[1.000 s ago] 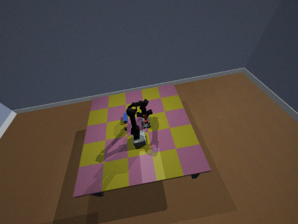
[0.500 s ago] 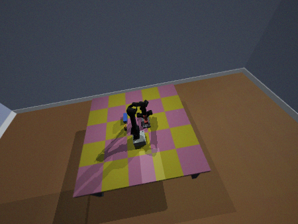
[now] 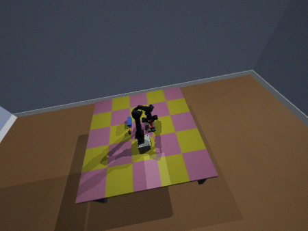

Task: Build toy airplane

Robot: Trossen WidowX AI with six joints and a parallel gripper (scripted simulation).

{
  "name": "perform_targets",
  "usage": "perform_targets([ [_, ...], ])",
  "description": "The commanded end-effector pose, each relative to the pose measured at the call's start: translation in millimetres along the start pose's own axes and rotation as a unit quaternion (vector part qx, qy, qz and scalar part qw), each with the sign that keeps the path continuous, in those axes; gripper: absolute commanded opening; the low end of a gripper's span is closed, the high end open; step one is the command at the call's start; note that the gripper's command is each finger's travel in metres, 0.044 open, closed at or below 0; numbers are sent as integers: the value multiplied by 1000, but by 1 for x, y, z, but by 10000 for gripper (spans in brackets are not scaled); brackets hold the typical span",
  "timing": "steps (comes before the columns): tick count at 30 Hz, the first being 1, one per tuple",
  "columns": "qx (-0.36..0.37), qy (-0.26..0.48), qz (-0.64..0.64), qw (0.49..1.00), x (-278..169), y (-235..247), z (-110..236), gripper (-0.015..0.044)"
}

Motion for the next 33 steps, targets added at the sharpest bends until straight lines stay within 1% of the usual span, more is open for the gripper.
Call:
perform_targets([
  [1, 1, -1, 0, 1000, -1, 1, -3, 196],
  [2, 1, -1, 0, 1000, -1, 1, -3, 196],
  [12, 1, 1, 0, 1000, 0, 0, -2, 129],
  [17, 1, 1, 0, 1000, 0, 0, -2, 0],
  [33, 1, 1, 0, 1000, 0, 0, -2, 420],
])
Point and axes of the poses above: the point midway between the two fingers, 35 mm back from their tips, its own z axis back along the fingers, its own y axis across the jaws, x = y × z, the point moved 7 cm from there along z, back along the fingers, and after that the axes turned 14 degrees about z, right-handed, at the moved point
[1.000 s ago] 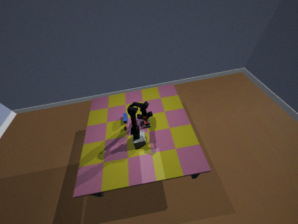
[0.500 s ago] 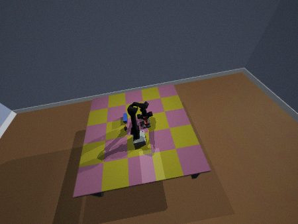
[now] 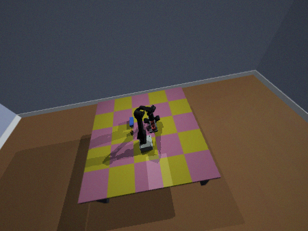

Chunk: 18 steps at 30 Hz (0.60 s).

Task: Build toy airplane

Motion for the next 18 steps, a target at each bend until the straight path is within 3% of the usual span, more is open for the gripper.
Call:
perform_targets([
  [1, -1, 0, 0, 1000, 0, 0, 0, 440],
  [7, -1, 0, 0, 1000, 1, -1, 3, 440],
  [13, -1, -2, 0, 1000, 1, -2, 96, 440],
  [18, -1, -2, 0, 1000, 2, -3, 108, 440],
])
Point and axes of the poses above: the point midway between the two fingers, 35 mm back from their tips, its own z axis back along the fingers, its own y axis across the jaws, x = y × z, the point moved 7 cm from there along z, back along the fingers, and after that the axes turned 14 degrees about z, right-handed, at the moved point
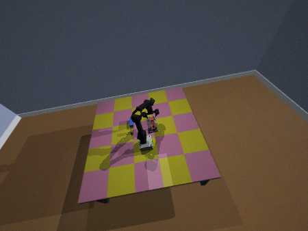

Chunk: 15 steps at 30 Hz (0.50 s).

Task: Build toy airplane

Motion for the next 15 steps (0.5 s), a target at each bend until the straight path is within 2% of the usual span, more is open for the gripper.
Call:
perform_targets([
  [1, 9, 8, 1, 1000, 0, 0, 2, 440],
  [9, 10, 8, -34, 999, 5, 1, 3, 440],
  [15, 22, 7, -21, 1000, 55, 48, -5, 440],
])
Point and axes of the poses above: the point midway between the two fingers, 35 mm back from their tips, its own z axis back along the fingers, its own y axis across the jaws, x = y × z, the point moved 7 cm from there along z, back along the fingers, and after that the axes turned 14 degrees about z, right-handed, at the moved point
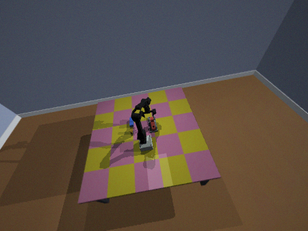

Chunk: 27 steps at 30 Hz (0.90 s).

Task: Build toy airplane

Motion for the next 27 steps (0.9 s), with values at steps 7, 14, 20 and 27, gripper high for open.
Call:
perform_targets([
  [7, 6, -4, 9, 1000, 75, 110, -9, 440],
  [14, 4, -9, -2, 1000, 101, 212, -16, 440],
  [20, 4, -9, -2, 1000, 101, 214, -16, 440],
  [27, 4, -9, -2, 1000, 102, 215, -51, 440],
])
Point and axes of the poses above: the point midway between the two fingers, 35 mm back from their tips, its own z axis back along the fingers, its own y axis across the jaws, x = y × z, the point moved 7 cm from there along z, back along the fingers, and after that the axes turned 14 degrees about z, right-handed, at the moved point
